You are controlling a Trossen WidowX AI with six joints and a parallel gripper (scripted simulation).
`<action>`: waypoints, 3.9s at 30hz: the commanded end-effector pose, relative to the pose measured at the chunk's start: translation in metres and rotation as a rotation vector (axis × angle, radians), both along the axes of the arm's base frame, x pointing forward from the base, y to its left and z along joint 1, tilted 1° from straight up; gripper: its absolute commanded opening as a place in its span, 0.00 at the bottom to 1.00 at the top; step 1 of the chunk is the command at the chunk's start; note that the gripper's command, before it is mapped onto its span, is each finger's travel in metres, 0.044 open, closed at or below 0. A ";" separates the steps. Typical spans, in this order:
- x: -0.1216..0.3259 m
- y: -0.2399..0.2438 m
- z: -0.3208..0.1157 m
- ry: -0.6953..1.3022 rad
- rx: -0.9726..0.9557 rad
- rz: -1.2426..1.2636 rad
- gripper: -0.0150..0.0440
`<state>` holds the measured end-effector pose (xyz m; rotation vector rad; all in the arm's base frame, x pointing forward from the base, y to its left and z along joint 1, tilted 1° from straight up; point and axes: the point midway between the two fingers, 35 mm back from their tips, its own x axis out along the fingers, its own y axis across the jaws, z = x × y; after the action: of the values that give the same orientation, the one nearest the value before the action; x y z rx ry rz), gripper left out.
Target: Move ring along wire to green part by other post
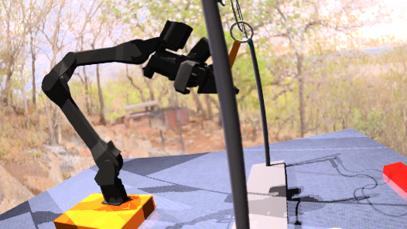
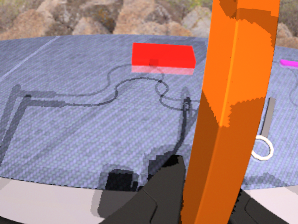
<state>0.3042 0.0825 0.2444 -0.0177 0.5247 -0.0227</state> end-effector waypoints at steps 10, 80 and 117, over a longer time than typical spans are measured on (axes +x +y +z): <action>-0.001 0.027 0.004 0.006 0.137 -0.005 0.00; -0.013 0.151 0.173 0.137 1.624 -0.007 0.00; -0.012 0.143 0.158 0.094 1.159 -0.006 0.00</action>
<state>0.2916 0.2262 0.4034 1.1811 0.5764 0.2927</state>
